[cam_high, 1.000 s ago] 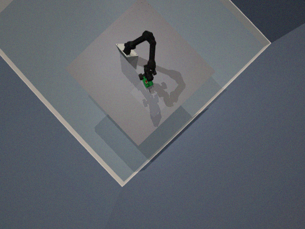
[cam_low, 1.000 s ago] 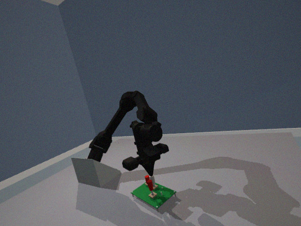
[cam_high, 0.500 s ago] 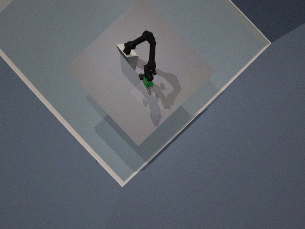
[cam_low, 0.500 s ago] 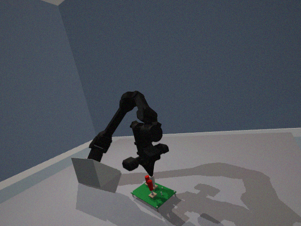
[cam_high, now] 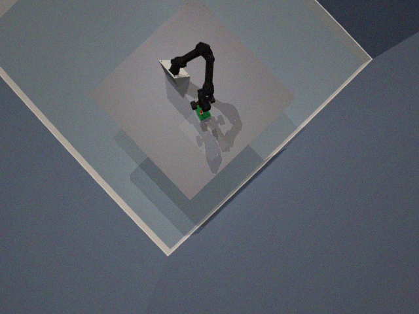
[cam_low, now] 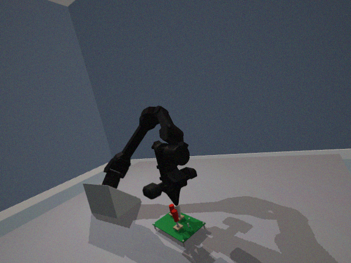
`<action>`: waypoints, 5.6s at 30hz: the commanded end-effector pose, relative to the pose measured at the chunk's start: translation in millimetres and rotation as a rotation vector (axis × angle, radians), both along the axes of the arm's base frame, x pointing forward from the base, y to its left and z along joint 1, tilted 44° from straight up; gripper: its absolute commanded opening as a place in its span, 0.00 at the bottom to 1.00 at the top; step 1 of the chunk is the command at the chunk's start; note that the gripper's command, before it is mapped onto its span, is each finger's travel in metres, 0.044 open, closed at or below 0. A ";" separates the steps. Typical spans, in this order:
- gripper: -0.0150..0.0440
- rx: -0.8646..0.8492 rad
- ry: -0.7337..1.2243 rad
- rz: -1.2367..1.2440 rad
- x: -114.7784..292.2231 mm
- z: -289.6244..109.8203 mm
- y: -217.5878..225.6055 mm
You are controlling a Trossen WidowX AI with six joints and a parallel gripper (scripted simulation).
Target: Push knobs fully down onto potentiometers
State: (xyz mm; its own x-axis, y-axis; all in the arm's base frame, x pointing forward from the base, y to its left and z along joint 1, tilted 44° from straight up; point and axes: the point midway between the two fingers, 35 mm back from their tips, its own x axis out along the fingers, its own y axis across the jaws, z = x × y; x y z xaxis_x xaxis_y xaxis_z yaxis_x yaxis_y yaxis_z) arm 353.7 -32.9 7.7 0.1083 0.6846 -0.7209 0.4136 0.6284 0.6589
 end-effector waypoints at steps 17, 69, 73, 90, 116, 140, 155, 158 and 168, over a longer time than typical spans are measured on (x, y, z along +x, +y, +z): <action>0.25 0.002 -0.001 0.007 0.8 -2.4 4.3; 0.25 0.002 -0.001 0.007 -0.3 6.0 -3.9; 0.25 0.002 -0.001 0.007 -1.0 10.0 -7.7; 0.25 -0.020 -0.112 0.032 6.4 2.2 -24.1; 0.25 -0.139 -0.700 0.705 11.0 4.4 -44.2; 0.25 -0.215 -1.257 1.324 13.8 7.9 -61.4; 0.25 -0.253 -1.614 1.705 14.7 10.3 -72.0; 0.25 -0.257 -1.650 1.743 14.7 10.5 -73.0; 0.25 -0.257 -1.651 1.742 16.9 -3.8 -59.3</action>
State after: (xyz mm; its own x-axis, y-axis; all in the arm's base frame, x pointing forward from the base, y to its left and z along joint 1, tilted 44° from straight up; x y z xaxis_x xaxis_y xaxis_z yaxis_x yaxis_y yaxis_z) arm 371.0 -102.9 11.9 0.1163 0.6788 -0.7250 -0.9106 -0.2185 -0.3507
